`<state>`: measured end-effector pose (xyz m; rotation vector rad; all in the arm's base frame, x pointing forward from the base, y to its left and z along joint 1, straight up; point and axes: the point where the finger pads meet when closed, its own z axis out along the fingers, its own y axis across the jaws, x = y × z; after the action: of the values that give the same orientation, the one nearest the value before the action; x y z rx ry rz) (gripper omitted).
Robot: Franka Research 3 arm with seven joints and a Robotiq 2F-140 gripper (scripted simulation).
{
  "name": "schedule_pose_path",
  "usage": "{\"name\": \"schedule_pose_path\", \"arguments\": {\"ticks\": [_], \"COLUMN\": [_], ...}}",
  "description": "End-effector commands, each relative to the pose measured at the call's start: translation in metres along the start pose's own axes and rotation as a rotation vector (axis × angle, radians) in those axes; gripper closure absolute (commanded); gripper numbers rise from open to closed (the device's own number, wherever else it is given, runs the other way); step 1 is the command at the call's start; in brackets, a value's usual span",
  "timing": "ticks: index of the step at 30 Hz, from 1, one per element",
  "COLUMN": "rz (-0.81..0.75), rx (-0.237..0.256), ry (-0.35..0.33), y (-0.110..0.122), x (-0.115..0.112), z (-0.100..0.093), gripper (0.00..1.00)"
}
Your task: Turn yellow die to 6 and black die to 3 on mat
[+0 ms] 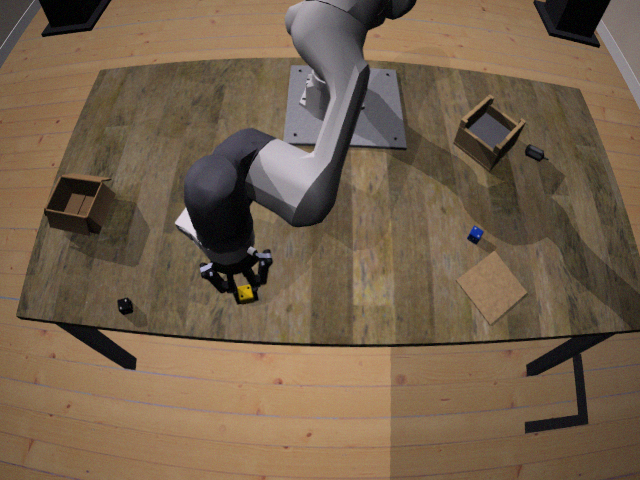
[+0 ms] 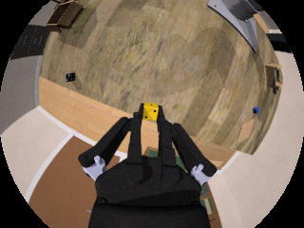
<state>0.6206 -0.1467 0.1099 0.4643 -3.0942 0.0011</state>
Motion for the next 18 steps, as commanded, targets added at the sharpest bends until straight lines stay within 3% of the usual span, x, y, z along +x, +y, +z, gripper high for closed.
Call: {"name": "schedule_pose_path", "arguments": {"ticks": [1, 4, 6, 8, 9, 10, 18], "rz": [0.01, 0.003, -0.018, -0.051, -0.051, -0.063, -0.088], "rx": [-0.001, -0.021, -0.079, -0.172, -0.172, -0.204, -0.274], "ry": [-0.007, -0.019, -0.059, -0.142, -0.143, -0.179, -0.28], "y": [0.0, 0.003, 0.013, 0.03, 0.03, 0.035, 0.048], "x": [-0.004, -0.004, -0.004, -0.006, -0.006, -0.007, -0.01], "z": [0.002, 0.005, 0.012, 0.021, 0.021, 0.024, 0.028], "gripper": [0.76, 0.76, 0.76, 0.76, 0.76, 0.76, 0.76]}}
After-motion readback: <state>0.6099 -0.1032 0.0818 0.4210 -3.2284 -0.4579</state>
